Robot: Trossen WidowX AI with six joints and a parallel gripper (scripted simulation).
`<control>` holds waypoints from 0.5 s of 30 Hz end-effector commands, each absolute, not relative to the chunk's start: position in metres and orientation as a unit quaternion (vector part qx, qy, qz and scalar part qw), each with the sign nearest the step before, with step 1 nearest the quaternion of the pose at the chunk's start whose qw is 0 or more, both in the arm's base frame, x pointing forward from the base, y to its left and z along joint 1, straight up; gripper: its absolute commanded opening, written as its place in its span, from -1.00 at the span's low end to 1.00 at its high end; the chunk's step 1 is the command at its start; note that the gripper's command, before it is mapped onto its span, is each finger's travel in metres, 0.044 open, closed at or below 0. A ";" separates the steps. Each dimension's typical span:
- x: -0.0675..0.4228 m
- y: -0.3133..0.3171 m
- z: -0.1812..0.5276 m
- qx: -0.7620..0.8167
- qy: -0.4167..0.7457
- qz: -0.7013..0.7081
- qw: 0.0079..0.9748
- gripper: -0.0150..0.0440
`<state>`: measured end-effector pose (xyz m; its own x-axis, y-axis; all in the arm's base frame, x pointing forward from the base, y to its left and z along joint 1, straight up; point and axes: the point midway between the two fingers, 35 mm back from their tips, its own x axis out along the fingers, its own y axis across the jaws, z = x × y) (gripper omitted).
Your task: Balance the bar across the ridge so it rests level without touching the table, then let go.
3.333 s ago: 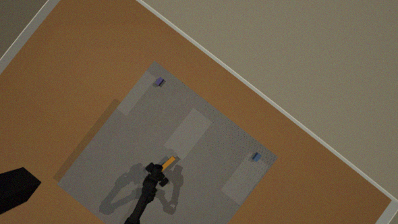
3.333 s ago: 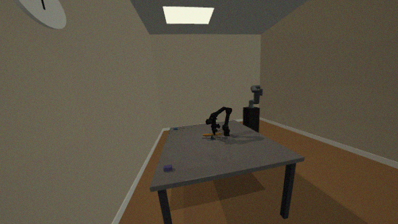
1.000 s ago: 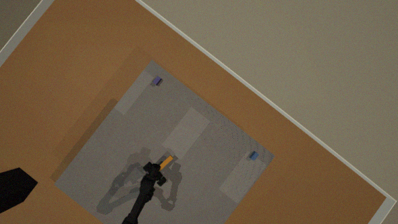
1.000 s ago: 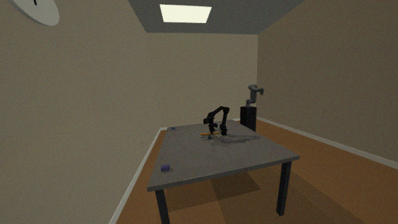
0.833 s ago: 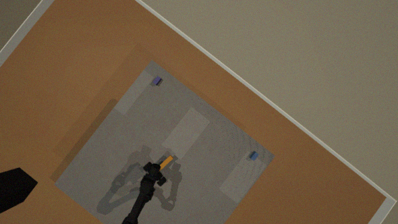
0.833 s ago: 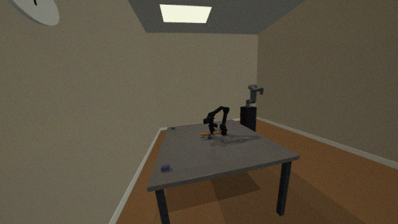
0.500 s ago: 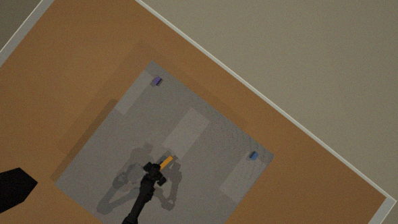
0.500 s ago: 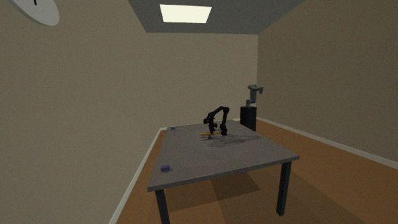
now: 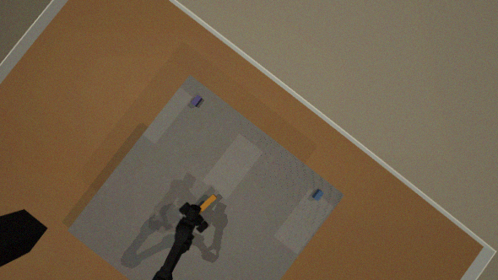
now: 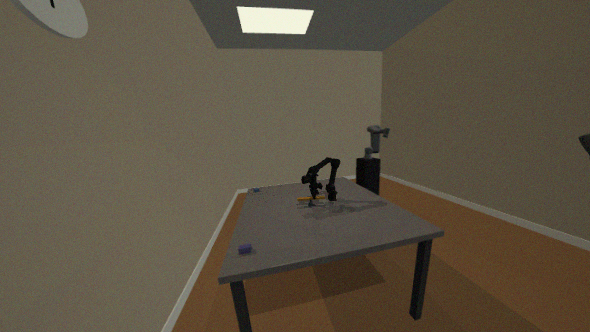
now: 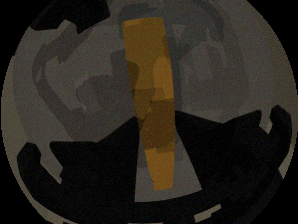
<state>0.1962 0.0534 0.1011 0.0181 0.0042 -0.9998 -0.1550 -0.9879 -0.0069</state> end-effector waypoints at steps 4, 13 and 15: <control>0.196 0.053 0.101 -0.711 0.053 0.699 0.057 0.09; 0.196 0.053 0.101 -0.711 0.053 0.699 0.057 0.14; 0.196 0.053 0.101 -0.711 0.053 0.699 0.057 0.14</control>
<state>0.1962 0.0534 0.1011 0.0181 0.0042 -0.9998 -0.1550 -0.9879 -0.0069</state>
